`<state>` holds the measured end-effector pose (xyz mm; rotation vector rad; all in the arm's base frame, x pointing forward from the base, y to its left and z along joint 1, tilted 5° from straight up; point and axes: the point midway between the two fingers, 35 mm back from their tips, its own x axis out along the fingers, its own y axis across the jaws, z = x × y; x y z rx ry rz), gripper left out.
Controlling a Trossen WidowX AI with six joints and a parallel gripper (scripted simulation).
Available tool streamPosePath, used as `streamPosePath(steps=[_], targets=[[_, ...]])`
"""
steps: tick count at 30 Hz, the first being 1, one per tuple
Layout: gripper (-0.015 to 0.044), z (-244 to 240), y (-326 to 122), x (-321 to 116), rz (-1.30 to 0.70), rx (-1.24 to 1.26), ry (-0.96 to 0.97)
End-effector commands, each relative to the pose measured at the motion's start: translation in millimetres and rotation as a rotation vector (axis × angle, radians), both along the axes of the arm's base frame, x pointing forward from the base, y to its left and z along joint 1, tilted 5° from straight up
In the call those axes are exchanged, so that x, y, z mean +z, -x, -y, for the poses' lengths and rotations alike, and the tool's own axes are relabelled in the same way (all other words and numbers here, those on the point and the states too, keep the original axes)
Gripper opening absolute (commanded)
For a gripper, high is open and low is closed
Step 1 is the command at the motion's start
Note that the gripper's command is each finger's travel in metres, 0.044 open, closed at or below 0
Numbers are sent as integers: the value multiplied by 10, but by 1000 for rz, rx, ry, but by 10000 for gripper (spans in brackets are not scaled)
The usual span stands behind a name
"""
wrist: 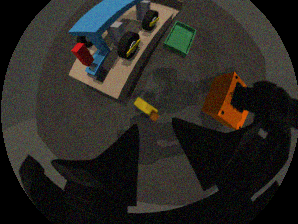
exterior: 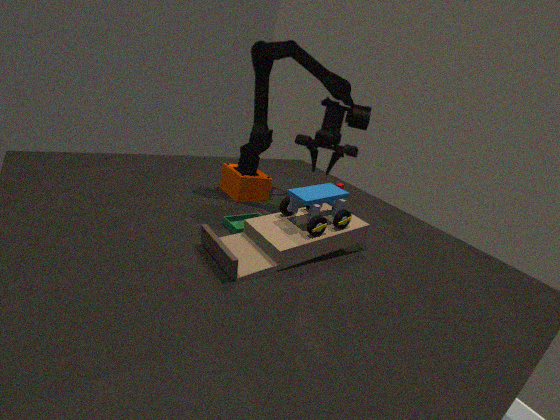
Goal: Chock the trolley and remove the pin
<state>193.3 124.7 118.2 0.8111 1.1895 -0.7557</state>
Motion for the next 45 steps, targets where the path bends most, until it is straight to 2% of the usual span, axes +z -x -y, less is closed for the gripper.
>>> streamPosePath(steps=[1, 10, 19, 32, 45], targets=[[190, -11, 8, -92, -46, -236, -90], [190, -44, 14, -207, -148, -723, -253], [190, -45, 13, -217, -151, -733, -256], [190, -81, -10, -636, -151, -733, -256], [190, -94, -19, -773, -151, -733, -256]])
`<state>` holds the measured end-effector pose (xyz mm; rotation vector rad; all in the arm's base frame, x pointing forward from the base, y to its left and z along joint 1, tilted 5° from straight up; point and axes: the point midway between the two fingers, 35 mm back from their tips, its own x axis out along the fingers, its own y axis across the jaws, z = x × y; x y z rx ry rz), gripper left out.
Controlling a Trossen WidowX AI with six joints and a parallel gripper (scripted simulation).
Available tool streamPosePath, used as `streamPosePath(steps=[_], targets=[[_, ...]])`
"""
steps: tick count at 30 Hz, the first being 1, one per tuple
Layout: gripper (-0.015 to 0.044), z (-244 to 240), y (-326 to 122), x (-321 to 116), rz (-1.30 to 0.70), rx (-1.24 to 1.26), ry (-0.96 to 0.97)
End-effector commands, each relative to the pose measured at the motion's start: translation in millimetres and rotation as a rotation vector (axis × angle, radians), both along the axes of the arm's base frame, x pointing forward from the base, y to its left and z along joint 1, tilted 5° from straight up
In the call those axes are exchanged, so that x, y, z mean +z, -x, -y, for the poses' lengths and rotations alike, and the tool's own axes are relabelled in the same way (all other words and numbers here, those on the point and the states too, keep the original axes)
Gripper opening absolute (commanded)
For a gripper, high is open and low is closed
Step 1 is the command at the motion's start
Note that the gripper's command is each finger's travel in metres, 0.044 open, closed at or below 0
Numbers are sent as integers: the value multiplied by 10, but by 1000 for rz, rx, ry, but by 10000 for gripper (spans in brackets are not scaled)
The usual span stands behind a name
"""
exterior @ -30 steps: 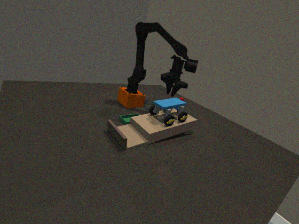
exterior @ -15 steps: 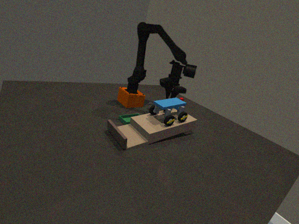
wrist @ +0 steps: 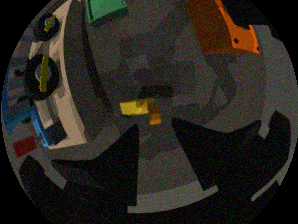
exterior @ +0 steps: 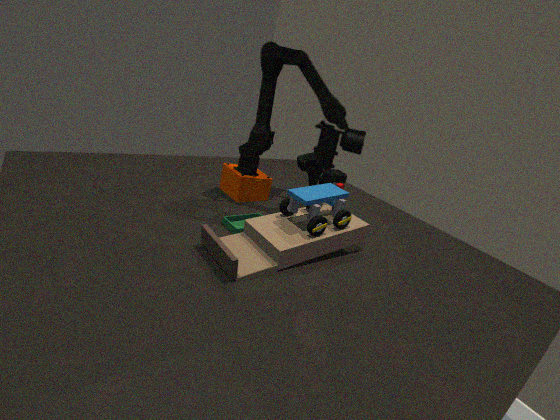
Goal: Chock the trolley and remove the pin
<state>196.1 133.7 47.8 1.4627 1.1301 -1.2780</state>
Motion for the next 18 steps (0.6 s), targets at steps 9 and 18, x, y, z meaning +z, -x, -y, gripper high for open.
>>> streamPosePath(steps=[9, 18], targets=[[190, -15, 4, -215, -10, -5, 2], [190, -19, 4, -267, -10, -5, 2]])
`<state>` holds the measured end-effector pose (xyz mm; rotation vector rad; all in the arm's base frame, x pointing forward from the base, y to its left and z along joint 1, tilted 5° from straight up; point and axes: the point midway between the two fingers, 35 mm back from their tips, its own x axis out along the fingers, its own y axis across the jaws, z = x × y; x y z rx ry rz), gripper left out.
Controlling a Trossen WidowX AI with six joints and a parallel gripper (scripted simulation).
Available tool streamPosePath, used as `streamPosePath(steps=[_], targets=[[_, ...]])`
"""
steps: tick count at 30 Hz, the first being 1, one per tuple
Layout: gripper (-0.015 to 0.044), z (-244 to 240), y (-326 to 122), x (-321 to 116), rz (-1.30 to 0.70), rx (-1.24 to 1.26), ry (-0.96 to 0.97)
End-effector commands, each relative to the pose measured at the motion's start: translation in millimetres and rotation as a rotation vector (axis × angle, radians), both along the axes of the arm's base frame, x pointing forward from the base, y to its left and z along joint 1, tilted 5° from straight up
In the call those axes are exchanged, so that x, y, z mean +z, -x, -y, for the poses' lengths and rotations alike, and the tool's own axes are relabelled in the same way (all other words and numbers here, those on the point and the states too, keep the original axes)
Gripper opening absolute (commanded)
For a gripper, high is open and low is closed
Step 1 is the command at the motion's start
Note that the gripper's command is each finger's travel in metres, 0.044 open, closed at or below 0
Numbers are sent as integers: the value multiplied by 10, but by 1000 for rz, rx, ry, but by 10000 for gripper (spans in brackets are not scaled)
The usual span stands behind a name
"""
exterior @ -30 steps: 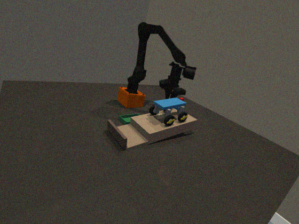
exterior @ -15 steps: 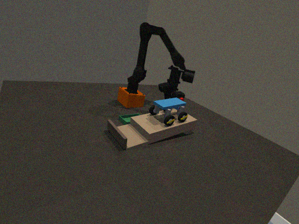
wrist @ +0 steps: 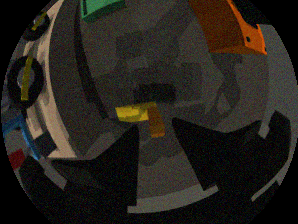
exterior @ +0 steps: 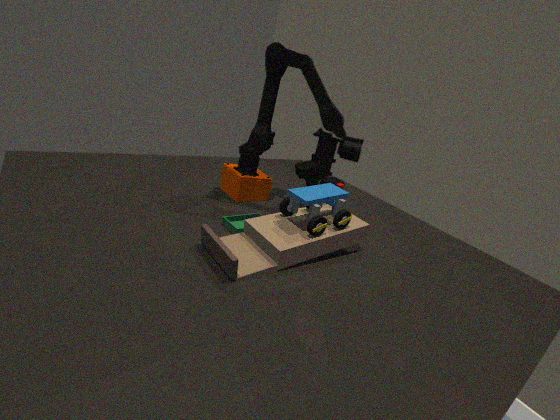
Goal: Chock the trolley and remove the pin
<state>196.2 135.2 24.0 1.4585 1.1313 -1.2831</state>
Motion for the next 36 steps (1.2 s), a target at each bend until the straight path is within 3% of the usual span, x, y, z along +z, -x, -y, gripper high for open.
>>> streamPosePath(steps=[1, 19, 24, 32, 36], targets=[[190, -5, 4, -38, -6, -5, 0], [190, -24, -6, -269, -6, -5, 0], [59, -22, -14, -236, 0, 0, -1], [0, -22, -14, -228, 0, 0, -1], [0, -6, -2, -77, -4, -4, 0]])
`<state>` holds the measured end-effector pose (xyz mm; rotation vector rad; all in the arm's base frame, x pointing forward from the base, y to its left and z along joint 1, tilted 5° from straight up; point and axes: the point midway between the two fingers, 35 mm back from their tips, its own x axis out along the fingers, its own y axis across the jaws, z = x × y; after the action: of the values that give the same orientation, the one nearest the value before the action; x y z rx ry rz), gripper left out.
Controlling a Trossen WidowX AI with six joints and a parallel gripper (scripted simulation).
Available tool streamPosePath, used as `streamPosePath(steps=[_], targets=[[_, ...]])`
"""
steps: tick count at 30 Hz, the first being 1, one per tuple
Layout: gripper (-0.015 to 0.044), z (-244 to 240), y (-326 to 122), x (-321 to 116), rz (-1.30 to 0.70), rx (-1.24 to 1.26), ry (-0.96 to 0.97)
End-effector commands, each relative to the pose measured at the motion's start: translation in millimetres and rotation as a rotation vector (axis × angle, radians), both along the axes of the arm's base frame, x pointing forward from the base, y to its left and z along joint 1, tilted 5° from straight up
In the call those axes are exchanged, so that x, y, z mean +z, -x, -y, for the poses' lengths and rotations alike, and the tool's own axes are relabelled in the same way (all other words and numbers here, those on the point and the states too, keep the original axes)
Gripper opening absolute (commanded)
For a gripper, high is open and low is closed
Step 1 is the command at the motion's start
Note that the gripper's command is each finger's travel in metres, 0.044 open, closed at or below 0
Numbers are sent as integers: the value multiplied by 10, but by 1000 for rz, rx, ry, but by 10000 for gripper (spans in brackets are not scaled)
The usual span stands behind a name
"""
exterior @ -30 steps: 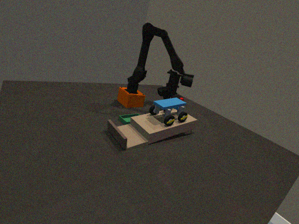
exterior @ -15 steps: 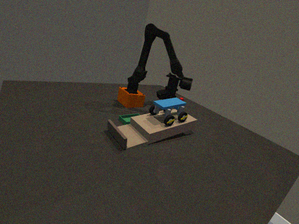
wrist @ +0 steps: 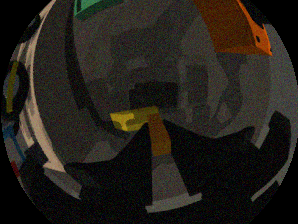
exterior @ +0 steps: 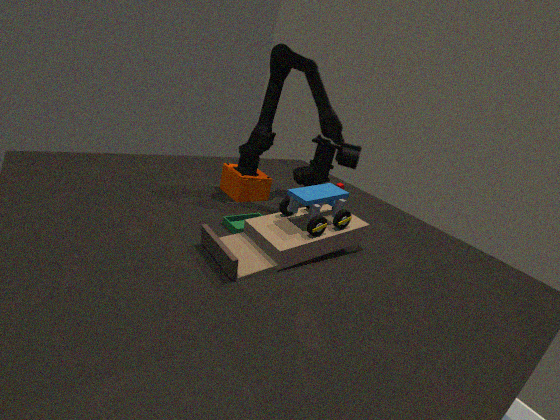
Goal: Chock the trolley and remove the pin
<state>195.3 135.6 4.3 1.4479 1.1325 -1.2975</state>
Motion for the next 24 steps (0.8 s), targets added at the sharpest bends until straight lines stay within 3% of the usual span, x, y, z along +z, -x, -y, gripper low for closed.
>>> streamPosePath(steps=[1, 24], targets=[[0, 4, -4, 153, 7, -3, -8], [0, 85, 47, 884, 7, -3, -8]])
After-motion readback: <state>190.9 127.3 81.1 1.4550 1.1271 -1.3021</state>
